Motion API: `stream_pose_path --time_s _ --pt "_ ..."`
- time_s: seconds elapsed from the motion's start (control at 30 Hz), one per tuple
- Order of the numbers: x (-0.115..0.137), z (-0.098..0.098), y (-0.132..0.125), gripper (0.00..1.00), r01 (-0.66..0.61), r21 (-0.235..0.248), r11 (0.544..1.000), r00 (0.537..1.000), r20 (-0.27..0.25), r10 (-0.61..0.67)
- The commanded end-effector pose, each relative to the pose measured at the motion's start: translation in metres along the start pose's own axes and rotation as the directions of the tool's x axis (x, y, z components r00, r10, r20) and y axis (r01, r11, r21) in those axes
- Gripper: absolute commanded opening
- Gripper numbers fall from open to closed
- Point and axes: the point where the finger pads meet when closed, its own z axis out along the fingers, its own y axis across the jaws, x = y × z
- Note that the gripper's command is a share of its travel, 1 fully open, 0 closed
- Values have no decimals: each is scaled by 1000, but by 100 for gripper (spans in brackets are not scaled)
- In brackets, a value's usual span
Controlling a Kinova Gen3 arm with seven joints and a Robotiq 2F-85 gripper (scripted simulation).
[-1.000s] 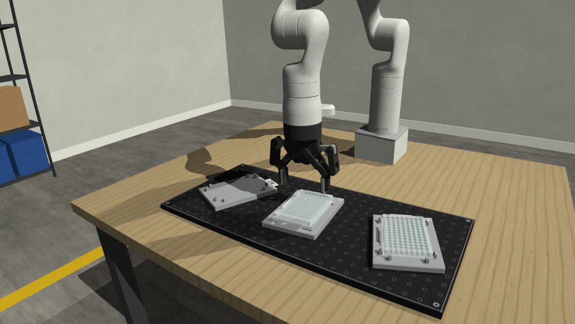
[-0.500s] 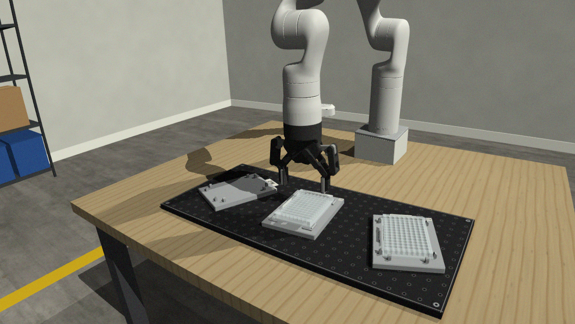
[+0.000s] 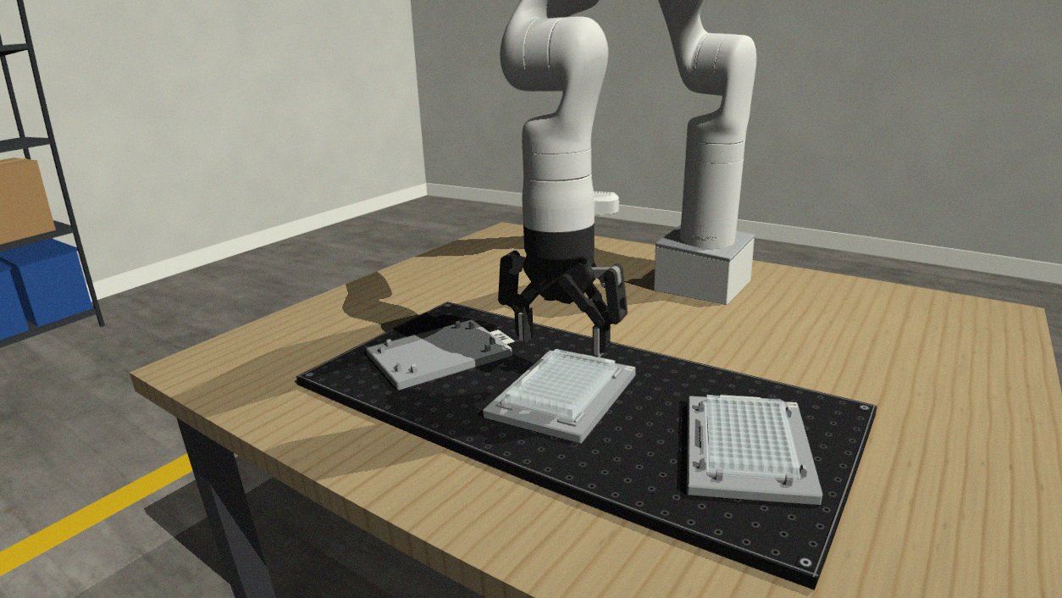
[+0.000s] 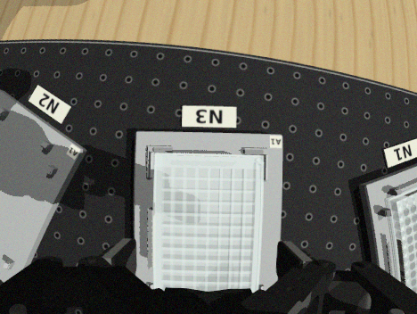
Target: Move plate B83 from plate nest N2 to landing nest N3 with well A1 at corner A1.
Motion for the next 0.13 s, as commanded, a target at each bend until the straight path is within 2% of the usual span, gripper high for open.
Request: stream_pose_path --time_s 0.0,0.1 --pt "0 -2 1 100 -1 -1 1000 1000 5 1" --pt "0 -2 1 100 -1 -1 1000 1000 5 1"
